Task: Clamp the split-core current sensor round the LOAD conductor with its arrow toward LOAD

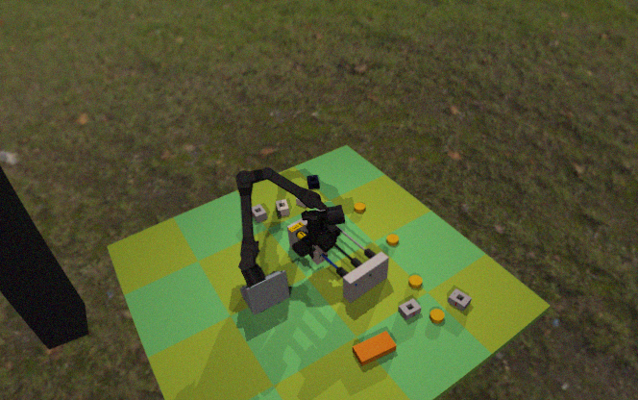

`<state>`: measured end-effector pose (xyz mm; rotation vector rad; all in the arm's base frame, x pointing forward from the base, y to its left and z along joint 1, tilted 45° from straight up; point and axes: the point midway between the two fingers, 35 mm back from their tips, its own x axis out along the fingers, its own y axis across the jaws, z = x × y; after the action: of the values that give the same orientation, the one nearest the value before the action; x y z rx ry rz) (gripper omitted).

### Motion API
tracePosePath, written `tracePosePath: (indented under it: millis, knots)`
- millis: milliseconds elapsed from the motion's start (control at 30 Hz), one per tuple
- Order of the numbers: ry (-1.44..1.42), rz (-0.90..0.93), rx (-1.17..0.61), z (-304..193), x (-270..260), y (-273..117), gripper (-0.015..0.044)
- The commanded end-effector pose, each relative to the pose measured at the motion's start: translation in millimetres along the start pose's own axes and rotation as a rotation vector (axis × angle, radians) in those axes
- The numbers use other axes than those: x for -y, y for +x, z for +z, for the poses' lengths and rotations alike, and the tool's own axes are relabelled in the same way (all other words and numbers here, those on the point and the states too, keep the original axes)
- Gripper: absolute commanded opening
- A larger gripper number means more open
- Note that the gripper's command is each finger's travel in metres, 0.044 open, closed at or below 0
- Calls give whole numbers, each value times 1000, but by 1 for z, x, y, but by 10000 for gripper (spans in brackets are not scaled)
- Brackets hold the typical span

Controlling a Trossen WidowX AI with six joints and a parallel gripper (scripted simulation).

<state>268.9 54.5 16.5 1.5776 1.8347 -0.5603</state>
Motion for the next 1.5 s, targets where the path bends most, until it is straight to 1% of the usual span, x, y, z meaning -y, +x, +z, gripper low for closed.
tracePosePath:
  millis: [0, 933, 1133, 1167, 1467]
  knots:
    - [-2, 0, 0, 0, 0, 0, 267]
    - [-2, 0, 0, 0, 0, 0, 267]
    - [-2, 0, 0, 0, 0, 0, 424]
    - [-2, 0, 0, 0, 0, 0, 440]
    - [-2, 0, 1, 0, -1, -2, 440]
